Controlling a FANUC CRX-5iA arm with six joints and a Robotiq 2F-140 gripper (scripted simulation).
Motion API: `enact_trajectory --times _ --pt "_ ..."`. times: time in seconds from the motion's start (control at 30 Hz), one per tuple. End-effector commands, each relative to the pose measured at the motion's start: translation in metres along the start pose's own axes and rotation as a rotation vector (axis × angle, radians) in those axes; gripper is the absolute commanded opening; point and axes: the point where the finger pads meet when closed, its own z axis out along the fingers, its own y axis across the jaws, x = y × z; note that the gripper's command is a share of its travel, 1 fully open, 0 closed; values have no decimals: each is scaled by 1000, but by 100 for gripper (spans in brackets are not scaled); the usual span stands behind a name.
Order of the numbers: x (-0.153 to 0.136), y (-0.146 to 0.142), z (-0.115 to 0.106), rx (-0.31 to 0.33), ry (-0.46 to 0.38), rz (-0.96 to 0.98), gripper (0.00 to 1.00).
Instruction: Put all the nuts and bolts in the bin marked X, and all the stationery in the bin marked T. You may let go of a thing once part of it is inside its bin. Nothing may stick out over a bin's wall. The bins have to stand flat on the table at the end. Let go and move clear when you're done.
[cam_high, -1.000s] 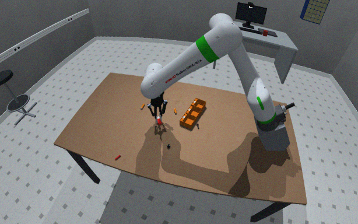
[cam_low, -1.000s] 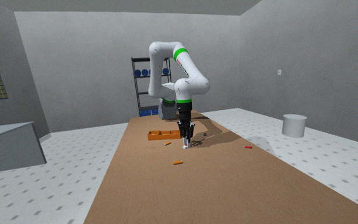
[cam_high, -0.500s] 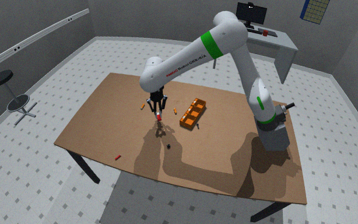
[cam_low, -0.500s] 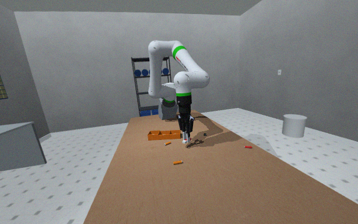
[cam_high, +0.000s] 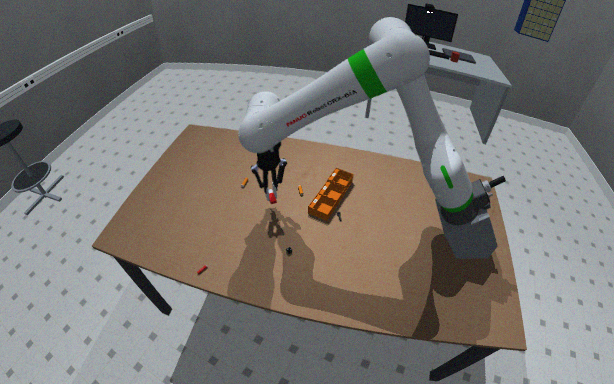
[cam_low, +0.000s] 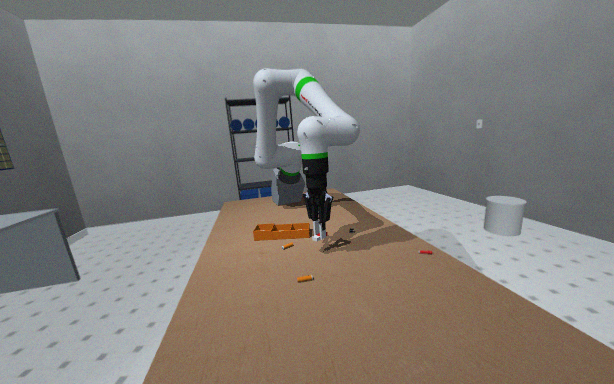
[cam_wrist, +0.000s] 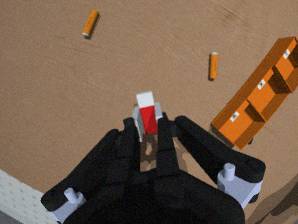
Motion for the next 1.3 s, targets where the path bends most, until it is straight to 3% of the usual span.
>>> enact_trajectory --times 0.0,0.17,0.4,1.27 --pt "0 0 0 0 0 0 20" --pt "0 0 -7 0 0 0 20" --pt "2 30 -7 0 0 0 20" --pt "14 173 -7 0 0 0 20"
